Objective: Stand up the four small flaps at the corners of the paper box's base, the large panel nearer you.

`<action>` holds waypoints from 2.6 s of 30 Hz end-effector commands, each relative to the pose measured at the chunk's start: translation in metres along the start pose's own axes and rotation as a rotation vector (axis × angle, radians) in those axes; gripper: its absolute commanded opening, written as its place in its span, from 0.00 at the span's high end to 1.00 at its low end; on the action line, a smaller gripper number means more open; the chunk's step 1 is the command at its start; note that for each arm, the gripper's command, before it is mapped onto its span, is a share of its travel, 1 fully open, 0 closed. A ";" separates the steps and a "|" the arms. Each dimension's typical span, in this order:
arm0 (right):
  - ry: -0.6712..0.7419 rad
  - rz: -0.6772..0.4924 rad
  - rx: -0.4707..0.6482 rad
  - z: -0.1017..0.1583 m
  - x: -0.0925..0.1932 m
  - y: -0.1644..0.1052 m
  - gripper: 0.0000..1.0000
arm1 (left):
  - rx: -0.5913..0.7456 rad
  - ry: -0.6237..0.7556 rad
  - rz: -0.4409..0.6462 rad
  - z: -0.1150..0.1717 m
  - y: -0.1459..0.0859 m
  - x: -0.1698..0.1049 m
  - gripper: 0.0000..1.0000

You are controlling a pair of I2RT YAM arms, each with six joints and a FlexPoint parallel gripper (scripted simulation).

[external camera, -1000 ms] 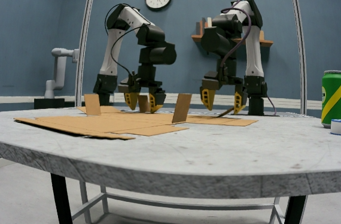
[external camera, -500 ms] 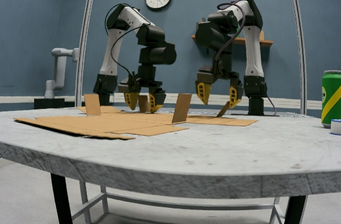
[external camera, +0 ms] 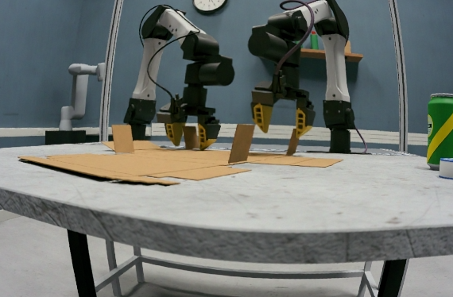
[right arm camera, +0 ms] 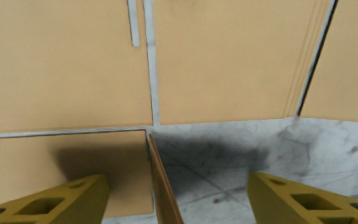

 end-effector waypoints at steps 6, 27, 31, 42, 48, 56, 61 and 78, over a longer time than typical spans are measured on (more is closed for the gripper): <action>0.015 0.076 0.003 0.000 -0.013 0.013 0.23 | -0.003 -0.011 -0.002 -0.003 -0.006 -0.014 0.23; 0.015 0.076 0.003 0.000 -0.013 0.013 0.23 | -0.010 -0.010 0.002 -0.003 0.002 -0.025 0.44; 0.015 0.076 0.003 0.000 -0.013 0.013 0.23 | 0.008 -0.014 -0.005 0.002 0.009 -0.021 0.50; 0.015 0.076 0.003 0.000 -0.013 0.013 0.23 | 0.008 -0.012 -0.006 0.002 0.014 -0.025 0.50; 0.015 0.076 0.003 0.000 -0.013 0.013 0.23 | 0.008 -0.012 -0.006 0.003 0.025 -0.029 0.50; 0.015 0.076 0.003 0.000 -0.013 0.013 0.23 | 0.008 -0.012 -0.007 0.003 0.040 -0.033 0.50; 0.015 0.076 0.003 0.000 -0.013 0.013 0.23 | 0.008 -0.012 -0.007 0.003 0.046 -0.036 0.50; 0.015 0.076 0.003 0.000 -0.013 0.013 0.23 | -0.020 -0.013 0.007 -0.004 0.028 -0.038 0.50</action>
Point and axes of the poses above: on each arm, the point where the finger pads meet when closed, its own y axis out along the fingers, its own x axis across the jaws, z = x × y, the point moved 2 cm from there along -y, back along the fingers, and after that the axes turned 2 degrees about -y, right-handed, at the moved point
